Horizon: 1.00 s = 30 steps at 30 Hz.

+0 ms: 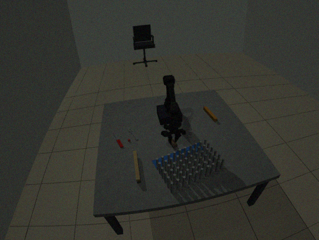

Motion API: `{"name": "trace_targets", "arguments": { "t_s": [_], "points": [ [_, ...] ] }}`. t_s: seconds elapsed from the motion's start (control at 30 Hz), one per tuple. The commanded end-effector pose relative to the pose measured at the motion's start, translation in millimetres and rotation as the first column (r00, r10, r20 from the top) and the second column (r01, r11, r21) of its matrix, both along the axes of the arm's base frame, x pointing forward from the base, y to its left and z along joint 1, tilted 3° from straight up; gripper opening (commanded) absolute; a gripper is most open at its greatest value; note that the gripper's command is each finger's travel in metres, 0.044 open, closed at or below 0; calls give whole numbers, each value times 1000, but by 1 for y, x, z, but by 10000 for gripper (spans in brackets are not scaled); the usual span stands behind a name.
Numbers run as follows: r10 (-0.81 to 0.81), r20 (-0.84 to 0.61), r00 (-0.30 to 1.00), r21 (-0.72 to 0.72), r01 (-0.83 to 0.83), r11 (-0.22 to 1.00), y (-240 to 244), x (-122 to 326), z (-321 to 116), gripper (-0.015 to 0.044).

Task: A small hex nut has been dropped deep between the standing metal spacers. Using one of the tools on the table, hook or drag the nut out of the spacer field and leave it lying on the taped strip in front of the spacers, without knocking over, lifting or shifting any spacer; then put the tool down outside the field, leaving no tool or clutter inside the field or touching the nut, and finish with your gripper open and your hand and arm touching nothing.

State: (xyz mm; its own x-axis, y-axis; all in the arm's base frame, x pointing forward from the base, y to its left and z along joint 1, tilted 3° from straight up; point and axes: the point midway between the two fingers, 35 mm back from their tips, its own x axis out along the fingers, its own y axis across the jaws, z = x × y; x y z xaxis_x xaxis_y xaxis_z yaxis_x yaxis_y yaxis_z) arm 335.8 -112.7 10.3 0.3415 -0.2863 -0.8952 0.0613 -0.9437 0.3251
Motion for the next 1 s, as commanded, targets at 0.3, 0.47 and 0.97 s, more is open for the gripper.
{"name": "trace_targets", "arguments": {
  "t_s": [0.3, 0.47, 0.97],
  "points": [
    [-8, 11, 1000, -3, 8, 1000, -1, 11, 3, 0],
    [-8, 12, 1000, -3, 8, 1000, 0, 14, 4, 0],
    [-8, 13, 1000, -3, 8, 1000, 0, 22, 4, 0]
  ]
}}
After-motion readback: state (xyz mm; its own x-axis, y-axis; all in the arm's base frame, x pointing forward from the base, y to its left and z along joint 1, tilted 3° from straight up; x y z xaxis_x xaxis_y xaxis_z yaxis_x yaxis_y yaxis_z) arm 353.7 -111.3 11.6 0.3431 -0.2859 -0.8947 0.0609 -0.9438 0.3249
